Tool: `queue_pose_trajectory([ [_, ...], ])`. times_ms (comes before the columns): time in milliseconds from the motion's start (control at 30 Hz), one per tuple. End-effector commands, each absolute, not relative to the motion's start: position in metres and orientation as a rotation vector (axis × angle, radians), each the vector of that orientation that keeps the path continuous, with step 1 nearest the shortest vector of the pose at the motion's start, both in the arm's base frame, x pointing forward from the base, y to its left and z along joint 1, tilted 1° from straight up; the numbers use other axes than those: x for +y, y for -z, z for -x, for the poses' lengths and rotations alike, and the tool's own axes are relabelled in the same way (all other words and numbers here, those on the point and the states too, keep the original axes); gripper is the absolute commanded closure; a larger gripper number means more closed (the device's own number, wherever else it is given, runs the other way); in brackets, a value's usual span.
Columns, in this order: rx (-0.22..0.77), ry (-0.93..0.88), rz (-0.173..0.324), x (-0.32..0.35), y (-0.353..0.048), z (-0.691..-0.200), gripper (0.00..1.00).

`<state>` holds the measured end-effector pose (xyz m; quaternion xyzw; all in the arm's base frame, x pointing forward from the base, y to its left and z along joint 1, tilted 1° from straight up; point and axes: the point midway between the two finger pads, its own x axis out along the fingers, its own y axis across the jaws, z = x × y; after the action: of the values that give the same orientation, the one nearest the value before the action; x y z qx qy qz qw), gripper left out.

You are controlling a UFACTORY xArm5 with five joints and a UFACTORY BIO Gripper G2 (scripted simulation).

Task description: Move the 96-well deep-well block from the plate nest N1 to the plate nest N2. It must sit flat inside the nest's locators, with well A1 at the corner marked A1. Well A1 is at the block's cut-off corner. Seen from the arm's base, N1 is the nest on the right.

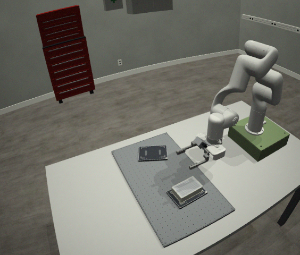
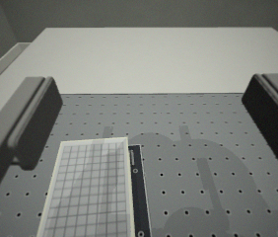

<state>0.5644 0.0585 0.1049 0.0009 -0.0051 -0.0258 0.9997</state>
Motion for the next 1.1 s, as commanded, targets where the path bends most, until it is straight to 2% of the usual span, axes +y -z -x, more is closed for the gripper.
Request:
queue_pose_trajectory([
  [0, -0.008, 0.049, -0.014, 0.044, -0.125, -0.558, 0.63],
  [867, -0.008, 0.049, -0.013, -0.029, -0.215, -0.529, 0.63],
  [1067, -0.008, 0.049, -0.013, -0.029, -0.215, -0.529, 0.63],
])
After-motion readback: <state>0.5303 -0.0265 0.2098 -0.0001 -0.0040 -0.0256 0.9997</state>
